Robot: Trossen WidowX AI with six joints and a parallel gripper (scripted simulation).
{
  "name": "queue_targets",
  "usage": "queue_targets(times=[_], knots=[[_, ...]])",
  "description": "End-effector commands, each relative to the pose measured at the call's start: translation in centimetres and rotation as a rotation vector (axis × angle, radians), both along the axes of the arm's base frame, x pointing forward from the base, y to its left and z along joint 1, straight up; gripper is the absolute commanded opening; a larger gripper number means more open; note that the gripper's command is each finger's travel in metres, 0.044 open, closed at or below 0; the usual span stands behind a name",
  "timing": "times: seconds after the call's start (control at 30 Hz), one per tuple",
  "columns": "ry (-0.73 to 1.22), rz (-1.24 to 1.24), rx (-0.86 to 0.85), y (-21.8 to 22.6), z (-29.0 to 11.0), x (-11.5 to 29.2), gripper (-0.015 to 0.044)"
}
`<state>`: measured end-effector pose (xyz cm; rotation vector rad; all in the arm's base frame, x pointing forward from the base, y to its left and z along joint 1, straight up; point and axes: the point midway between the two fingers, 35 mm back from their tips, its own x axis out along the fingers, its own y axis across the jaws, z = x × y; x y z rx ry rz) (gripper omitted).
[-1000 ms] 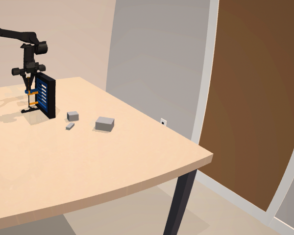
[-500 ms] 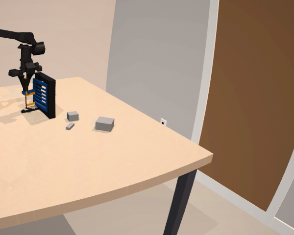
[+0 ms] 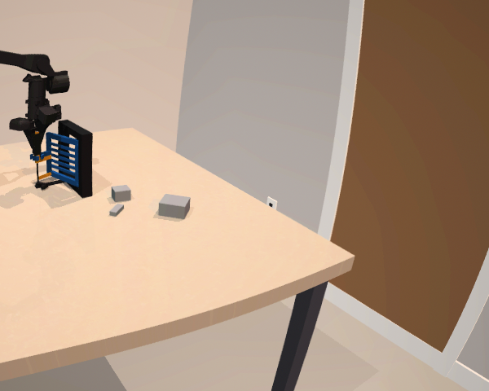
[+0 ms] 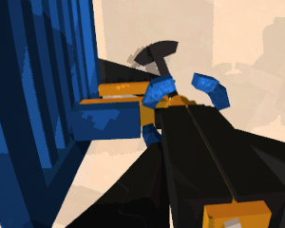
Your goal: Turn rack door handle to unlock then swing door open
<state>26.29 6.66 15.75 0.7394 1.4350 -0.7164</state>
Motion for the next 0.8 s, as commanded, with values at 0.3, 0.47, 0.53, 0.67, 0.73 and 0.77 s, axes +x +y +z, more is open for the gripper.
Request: queue_targets(times=[0.3, 0.47, 0.53, 0.67, 0.73, 0.77], knots=[[-0.009, 0.218, -0.009, -2.3, -0.2, -1.6, 0.0025], [-0.009, 0.289, -0.011, -3.2, -0.2, -2.1, 0.0025], [-0.009, 0.317, -0.012, -3.6, -0.2, -2.3, 0.0025], [-0.009, 0.369, -0.014, -4.4, -0.2, -2.7, 0.0025], [-0.009, 0.395, -0.015, -4.7, -0.2, -2.8, 0.0025], [-0.009, 0.408, -0.015, -4.9, -0.2, -2.9, 0.0025]])
